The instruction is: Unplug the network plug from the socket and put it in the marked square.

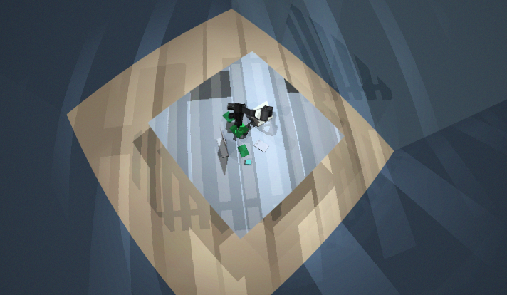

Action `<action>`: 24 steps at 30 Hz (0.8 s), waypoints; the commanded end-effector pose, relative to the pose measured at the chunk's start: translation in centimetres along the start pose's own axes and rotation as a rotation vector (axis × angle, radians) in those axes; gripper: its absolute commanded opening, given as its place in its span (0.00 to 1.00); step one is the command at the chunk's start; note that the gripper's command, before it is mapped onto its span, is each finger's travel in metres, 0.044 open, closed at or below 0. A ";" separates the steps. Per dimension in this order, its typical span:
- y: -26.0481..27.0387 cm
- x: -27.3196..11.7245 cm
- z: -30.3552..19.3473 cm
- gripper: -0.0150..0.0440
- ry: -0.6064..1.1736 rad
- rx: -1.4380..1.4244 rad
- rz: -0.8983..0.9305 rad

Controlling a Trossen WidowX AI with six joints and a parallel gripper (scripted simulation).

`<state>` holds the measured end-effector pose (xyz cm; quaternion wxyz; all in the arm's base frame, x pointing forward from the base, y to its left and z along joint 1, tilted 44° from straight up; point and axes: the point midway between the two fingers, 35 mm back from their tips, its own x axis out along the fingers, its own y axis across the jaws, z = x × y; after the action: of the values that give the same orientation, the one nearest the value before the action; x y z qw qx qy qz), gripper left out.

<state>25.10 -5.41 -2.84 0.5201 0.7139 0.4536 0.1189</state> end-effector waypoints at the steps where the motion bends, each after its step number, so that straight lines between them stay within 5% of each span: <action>1: -0.3 0.5 -0.3 0.25 0.007 0.012 0.002; 24: -1.1 1.8 -0.4 0.25 0.012 0.012 0.006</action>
<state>25.27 -3.89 -4.04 0.5168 0.7152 0.4543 0.1224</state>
